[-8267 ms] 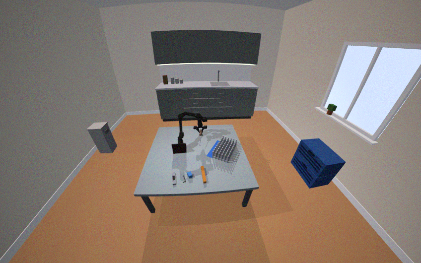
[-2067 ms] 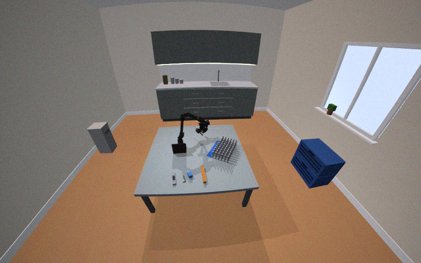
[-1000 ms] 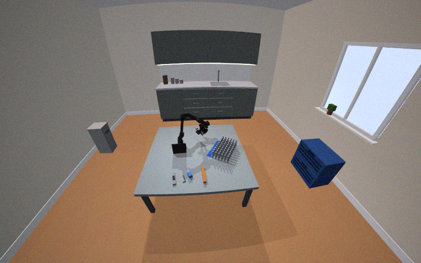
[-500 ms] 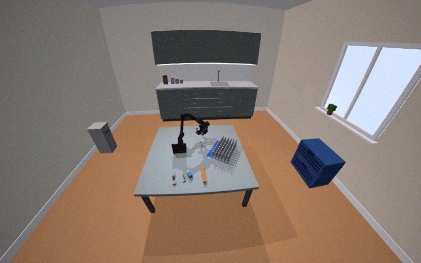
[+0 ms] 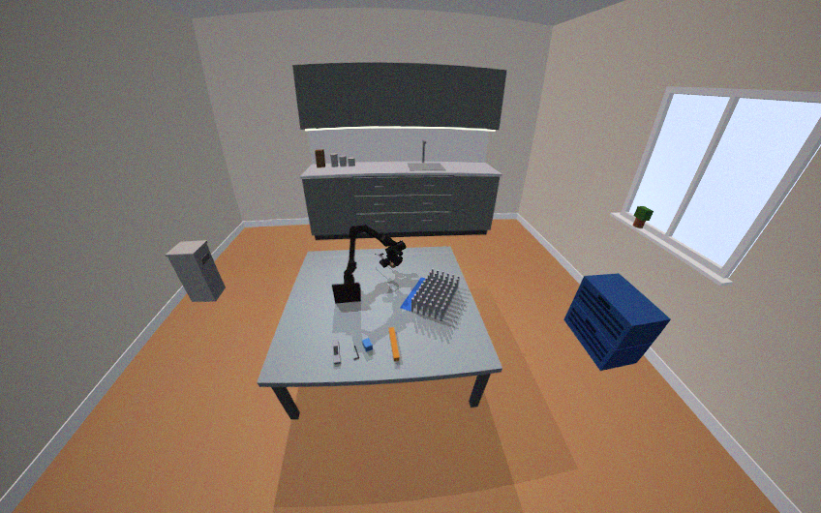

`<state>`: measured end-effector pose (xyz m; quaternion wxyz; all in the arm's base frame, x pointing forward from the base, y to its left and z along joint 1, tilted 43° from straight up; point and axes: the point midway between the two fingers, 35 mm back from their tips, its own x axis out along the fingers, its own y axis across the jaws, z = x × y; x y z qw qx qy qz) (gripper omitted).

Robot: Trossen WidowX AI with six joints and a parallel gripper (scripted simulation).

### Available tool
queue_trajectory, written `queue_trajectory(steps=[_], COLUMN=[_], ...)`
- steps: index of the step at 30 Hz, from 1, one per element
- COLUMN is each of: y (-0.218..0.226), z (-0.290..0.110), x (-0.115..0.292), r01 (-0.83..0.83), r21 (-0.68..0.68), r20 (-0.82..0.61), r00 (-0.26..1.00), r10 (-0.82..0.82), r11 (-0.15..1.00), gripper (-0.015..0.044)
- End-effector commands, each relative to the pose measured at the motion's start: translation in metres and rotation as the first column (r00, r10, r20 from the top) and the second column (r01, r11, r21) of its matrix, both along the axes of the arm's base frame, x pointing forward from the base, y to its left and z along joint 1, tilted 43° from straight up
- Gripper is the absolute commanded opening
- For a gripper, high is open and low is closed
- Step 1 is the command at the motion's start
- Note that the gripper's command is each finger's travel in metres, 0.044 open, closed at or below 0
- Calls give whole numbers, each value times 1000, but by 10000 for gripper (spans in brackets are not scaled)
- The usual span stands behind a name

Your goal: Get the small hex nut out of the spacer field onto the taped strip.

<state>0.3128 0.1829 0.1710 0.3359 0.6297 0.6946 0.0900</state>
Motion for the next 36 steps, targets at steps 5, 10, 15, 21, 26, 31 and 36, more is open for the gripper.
queue_trajectory(steps=[5,10,15,21,26,31,36], y=[3,5,7,10,12,14,16], z=[-4,-6,-7,-10,-11,-13,-15], x=[0,0,0,0,0,0,-1], r01=[4,4,4,5,5,6,6], r21=[-1,-1,0,1,2,3,4], r20=[-4,-3,-3,-3,-3,-3,-3], r00=[1000,1000,1000,1000,1000,1000,1000], r10=[-4,-4,-4,-5,-5,-6,-6], r11=[1000,1000,1000,1000,1000,1000,1000], gripper=[0,0,0,0,0,0,0])
